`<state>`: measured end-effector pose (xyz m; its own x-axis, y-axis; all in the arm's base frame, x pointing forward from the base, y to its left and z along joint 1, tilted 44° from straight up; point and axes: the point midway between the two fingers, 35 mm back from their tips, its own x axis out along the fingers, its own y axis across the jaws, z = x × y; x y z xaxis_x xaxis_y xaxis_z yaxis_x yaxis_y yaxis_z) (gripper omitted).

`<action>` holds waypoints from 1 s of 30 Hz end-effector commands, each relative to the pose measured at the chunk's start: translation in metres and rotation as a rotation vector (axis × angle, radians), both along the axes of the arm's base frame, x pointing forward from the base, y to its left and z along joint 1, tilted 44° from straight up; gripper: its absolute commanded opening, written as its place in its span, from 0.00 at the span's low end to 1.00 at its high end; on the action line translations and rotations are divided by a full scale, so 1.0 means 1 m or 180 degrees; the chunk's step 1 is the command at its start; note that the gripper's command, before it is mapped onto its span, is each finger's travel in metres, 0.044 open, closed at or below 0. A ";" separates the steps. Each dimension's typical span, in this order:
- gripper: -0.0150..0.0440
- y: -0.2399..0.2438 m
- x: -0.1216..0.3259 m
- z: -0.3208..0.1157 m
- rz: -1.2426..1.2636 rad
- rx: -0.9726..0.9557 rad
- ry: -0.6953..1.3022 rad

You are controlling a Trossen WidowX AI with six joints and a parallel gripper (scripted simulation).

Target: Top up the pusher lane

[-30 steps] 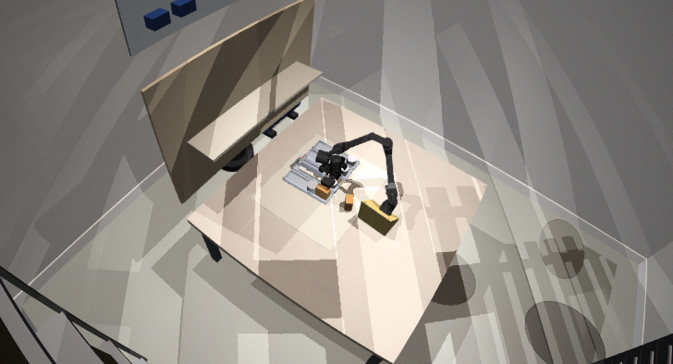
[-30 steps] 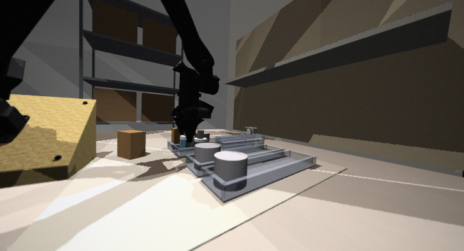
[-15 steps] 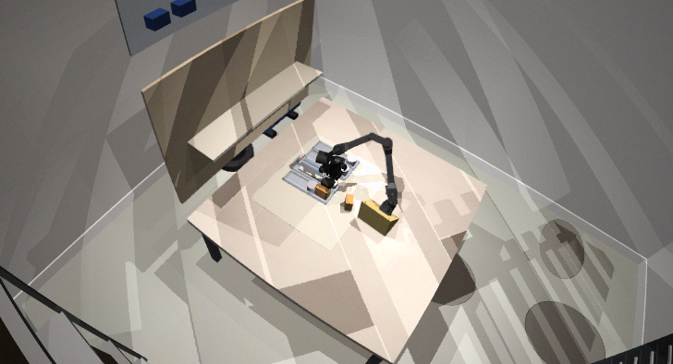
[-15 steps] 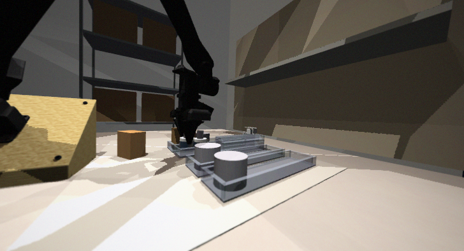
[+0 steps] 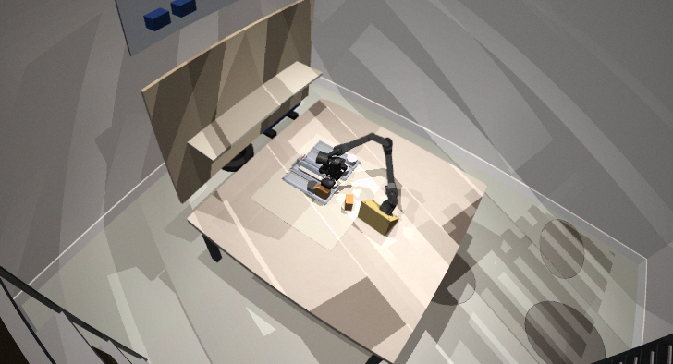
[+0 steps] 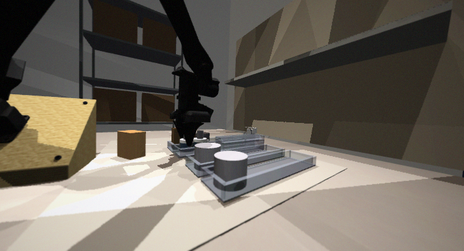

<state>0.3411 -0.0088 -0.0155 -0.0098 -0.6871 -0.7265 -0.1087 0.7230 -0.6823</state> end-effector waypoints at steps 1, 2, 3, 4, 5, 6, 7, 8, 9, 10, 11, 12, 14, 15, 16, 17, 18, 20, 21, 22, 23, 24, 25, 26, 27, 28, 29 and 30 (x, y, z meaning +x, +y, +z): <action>0.25 -0.001 0.003 0.000 0.0009 -0.0011 -0.0053; 0.25 -0.001 0.003 0.000 0.0009 -0.0011 -0.0053; 0.25 -0.001 0.003 0.000 0.0009 -0.0011 -0.0053; 0.25 -0.001 0.003 0.000 0.0009 -0.0011 -0.0053; 0.25 -0.001 0.003 0.000 0.0009 -0.0011 -0.0053; 0.25 -0.001 0.002 0.000 0.0009 -0.0011 -0.0053; 0.25 -0.001 0.002 0.000 0.0009 -0.0011 -0.0052; 0.25 -0.001 0.002 0.000 0.0009 -0.0011 -0.0052; 0.25 -0.001 0.002 0.000 0.0009 -0.0011 -0.0052; 0.25 -0.001 0.002 0.000 0.0009 -0.0011 -0.0052; 0.25 -0.001 0.002 0.000 0.0009 -0.0011 -0.0052; 0.25 -0.001 0.001 0.000 0.0009 -0.0011 -0.0052; 0.25 -0.001 0.001 0.000 0.0009 -0.0011 -0.0052; 0.25 -0.001 0.001 0.000 0.0009 -0.0011 -0.0052; 0.25 -0.001 0.001 0.000 0.0009 -0.0011 -0.0052; 0.25 -0.001 0.001 0.000 0.0009 -0.0011 -0.0052; 0.25 -0.001 0.000 0.000 0.0009 -0.0011 -0.0052; 0.25 -0.001 0.000 0.000 0.0009 -0.0011 -0.0052; 0.25 -0.001 0.000 0.000 0.0009 -0.0011 -0.0052; 0.25 -0.001 0.000 0.000 0.0009 -0.0011 -0.0052; 0.25 -0.001 0.000 0.000 0.0009 -0.0011 -0.0052; 0.25 -0.001 -0.001 0.000 0.0009 -0.0011 -0.0052; 0.25 -0.001 -0.001 0.000 0.0009 -0.0011 -0.0052; 0.25 -0.001 -0.001 0.000 0.0009 -0.0011 -0.0052; 0.25 -0.001 -0.001 0.000 0.0009 -0.0011 -0.0052; 0.25 -0.001 -0.001 0.000 0.0009 -0.0011 -0.0052; 0.25 -0.001 -0.001 0.000 0.0009 -0.0011 -0.0052; 0.25 -0.001 -0.002 0.000 0.0009 -0.0011 -0.0052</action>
